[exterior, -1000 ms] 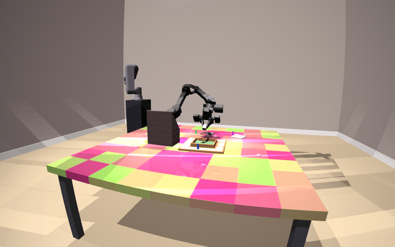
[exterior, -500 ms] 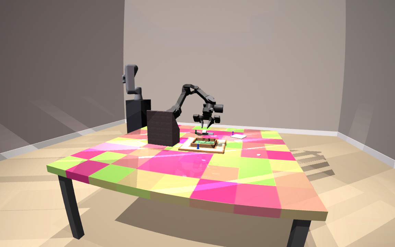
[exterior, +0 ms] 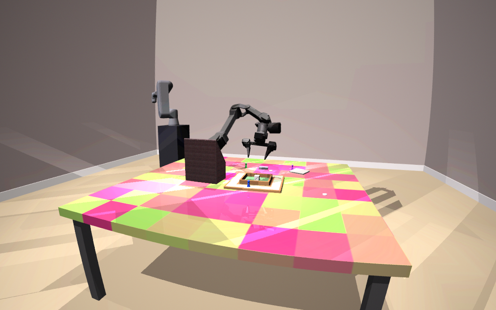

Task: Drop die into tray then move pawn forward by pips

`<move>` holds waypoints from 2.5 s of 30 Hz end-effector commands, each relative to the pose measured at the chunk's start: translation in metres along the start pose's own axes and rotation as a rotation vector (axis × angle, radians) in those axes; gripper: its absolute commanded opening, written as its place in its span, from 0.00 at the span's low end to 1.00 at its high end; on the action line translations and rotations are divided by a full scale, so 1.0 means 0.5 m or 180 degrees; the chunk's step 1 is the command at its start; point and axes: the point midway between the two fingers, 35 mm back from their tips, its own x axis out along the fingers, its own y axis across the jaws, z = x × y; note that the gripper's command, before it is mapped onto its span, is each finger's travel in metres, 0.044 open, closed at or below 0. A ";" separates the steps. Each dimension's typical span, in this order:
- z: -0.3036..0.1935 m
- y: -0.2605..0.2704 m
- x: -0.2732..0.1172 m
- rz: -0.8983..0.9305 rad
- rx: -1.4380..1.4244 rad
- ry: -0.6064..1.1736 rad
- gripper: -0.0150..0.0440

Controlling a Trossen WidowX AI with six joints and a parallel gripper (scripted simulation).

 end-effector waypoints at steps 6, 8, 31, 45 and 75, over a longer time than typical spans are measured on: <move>0.005 0.009 0.057 0.0248 0.0077 0.1823 1.00; 0.005 0.009 0.057 0.0248 0.0077 0.1823 1.00; 0.147 -0.007 0.203 0.1599 -0.4933 0.1173 0.59; 0.165 -0.017 0.230 0.1949 -0.6086 0.0900 0.59; 0.133 -0.011 0.285 0.1952 -0.6085 0.0900 0.59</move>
